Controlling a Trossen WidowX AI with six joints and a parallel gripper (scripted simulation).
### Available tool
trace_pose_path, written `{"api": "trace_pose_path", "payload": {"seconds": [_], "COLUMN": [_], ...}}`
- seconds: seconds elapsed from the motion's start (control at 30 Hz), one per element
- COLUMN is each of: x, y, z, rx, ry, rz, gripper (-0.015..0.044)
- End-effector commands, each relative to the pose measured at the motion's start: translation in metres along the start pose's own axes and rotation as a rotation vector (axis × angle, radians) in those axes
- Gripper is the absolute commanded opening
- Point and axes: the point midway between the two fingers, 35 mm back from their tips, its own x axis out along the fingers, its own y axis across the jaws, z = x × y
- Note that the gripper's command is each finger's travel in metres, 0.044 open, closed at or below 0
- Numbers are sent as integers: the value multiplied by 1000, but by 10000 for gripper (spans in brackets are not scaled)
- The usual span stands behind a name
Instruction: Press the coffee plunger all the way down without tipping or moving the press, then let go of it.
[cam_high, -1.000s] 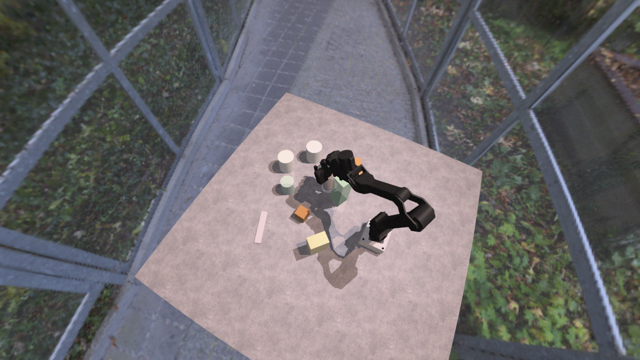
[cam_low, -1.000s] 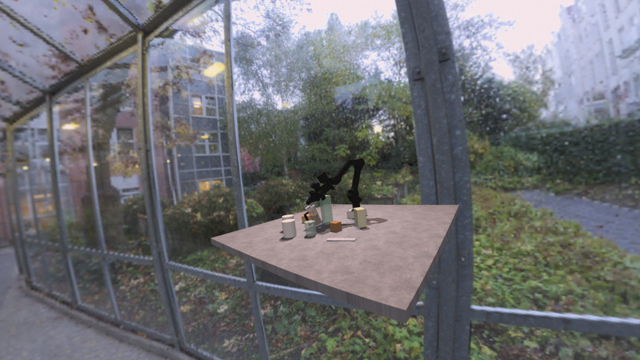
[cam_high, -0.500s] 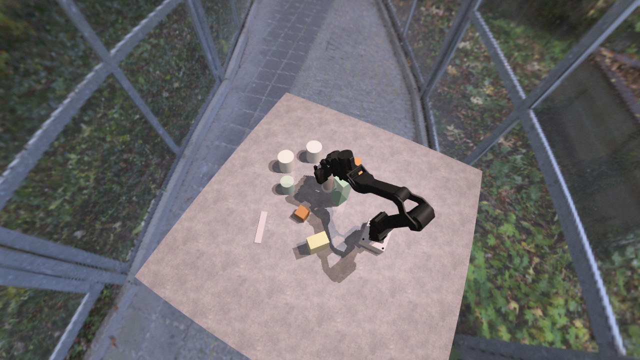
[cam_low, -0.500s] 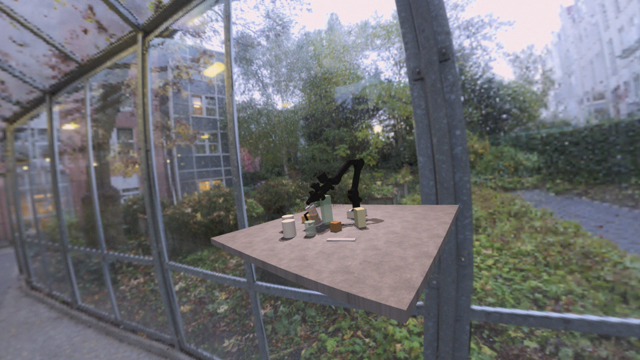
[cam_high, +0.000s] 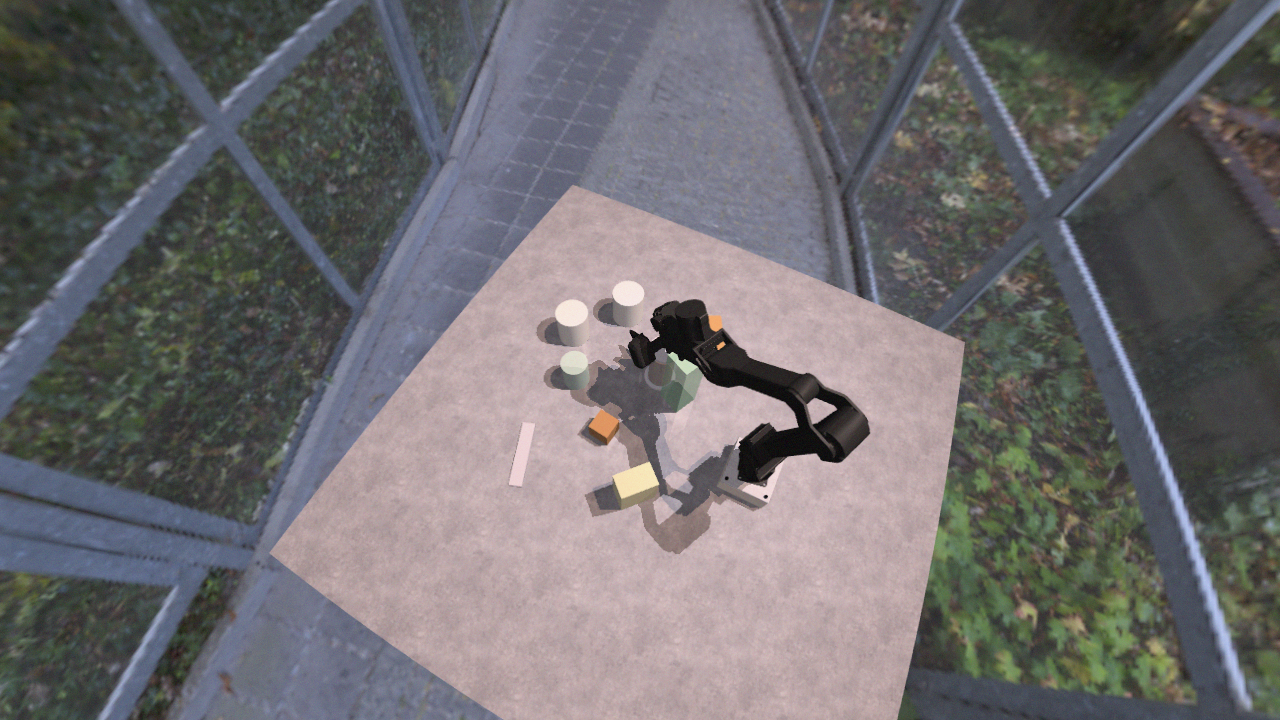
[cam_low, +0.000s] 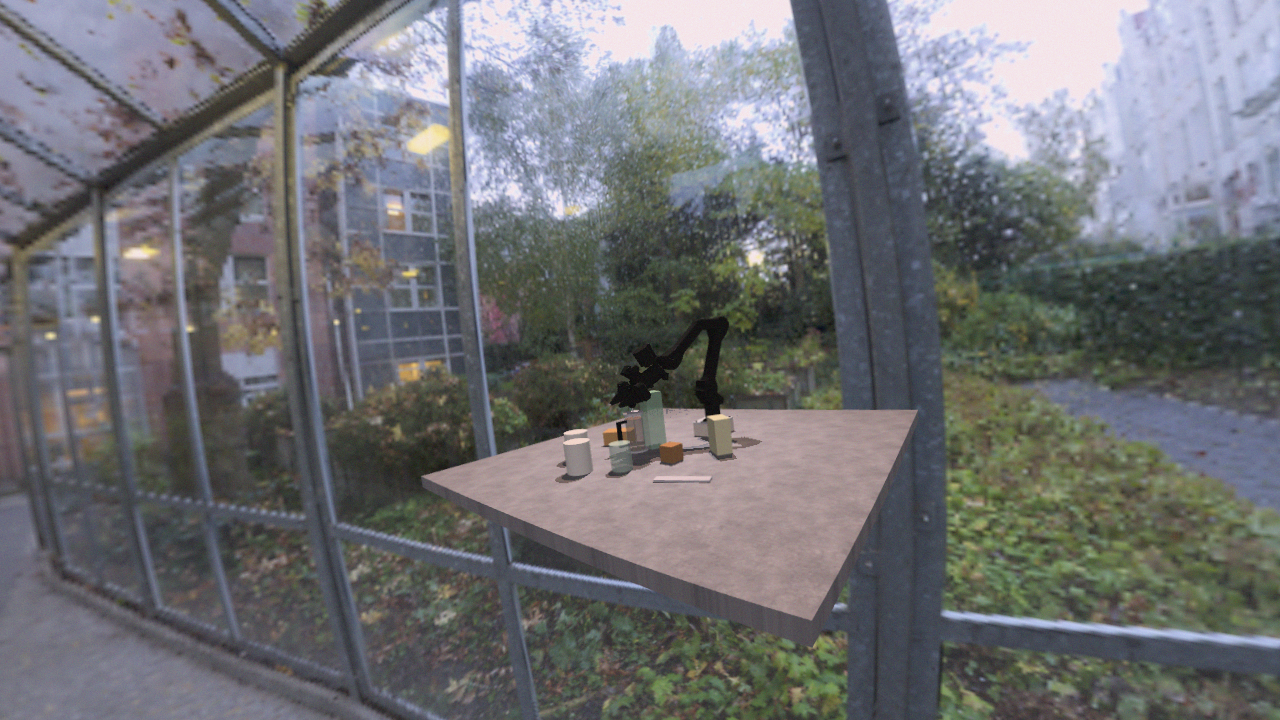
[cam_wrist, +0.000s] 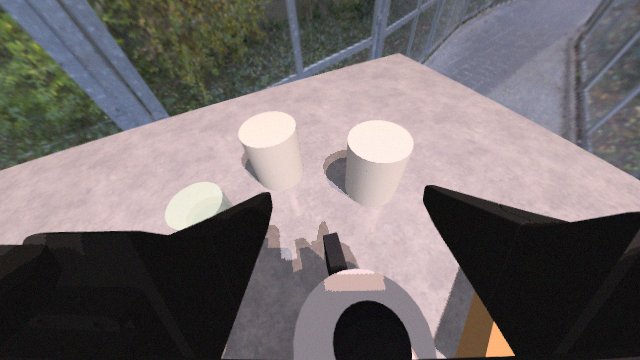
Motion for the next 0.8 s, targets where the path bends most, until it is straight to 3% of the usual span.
{"api": "trace_pose_path", "payload": {"seconds": [0.0,0.17,0.43,0.77], "x": [0,-14,-87,-86], "y": [0,-1,-4,-4], "z": [1,12,41,38], "rx": [-3,0,7,7], "ry": [0,2,22,23], "rz": [0,1,-6,-6], "gripper": [440,440,440,440]}}
